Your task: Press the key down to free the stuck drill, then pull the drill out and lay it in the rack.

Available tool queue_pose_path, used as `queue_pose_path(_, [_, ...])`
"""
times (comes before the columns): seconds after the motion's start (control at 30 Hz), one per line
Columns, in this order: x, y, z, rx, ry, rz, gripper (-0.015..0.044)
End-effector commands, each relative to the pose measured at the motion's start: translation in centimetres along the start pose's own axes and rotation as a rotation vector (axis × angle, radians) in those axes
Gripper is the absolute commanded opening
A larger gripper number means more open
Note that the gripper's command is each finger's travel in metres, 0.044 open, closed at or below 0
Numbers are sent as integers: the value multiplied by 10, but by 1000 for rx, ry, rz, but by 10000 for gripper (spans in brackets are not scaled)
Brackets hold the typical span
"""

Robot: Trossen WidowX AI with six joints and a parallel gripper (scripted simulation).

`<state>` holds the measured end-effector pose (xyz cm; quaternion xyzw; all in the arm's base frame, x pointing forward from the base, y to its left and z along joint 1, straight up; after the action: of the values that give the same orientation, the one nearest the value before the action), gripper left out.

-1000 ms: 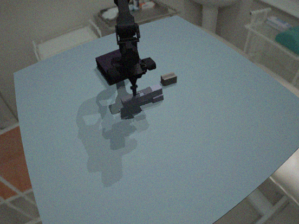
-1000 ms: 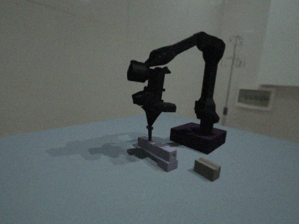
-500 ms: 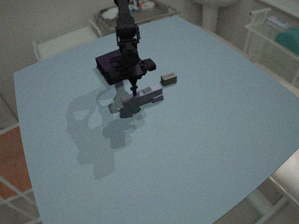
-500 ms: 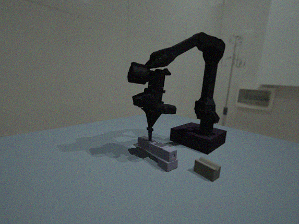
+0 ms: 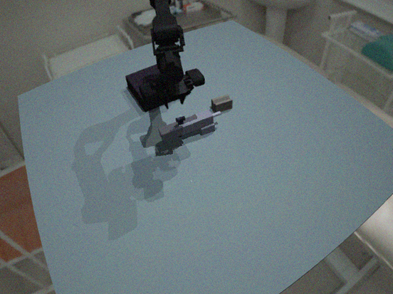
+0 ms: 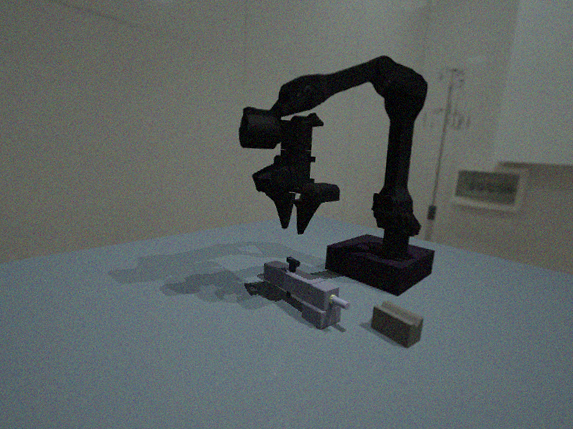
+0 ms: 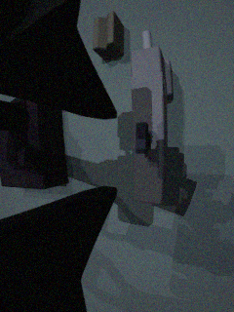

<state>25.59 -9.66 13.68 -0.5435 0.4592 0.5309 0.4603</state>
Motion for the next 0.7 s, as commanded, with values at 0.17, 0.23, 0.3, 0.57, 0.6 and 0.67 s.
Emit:
queue_pose_path(0.17, [3,-21,27,-279,5,-12,440])
queue_pose_path(0.23, [16,-31,49,-505,3,-11,440])
queue_pose_path(0.3, [28,-40,73,-730,1,-10,440])
queue_pose_path(0.57, [70,-49,158,-1567,4,-17,440])
queue_pose_path(0.6, [70,-49,158,-1567,4,-17,440])
queue_pose_path(0.67, [70,-49,158,-1567,4,-17,440])
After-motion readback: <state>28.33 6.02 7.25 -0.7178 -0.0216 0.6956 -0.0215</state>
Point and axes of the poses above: the point midway between the two fingers, 35 mm back from their tips, its own x axis out along the fingers, its own z axis across the jaws, y = z × x, the point moved 2 cm from there along -x, back along the fingers, and after that the axes turned 15 degrees about -x, right-handed, at the moved point
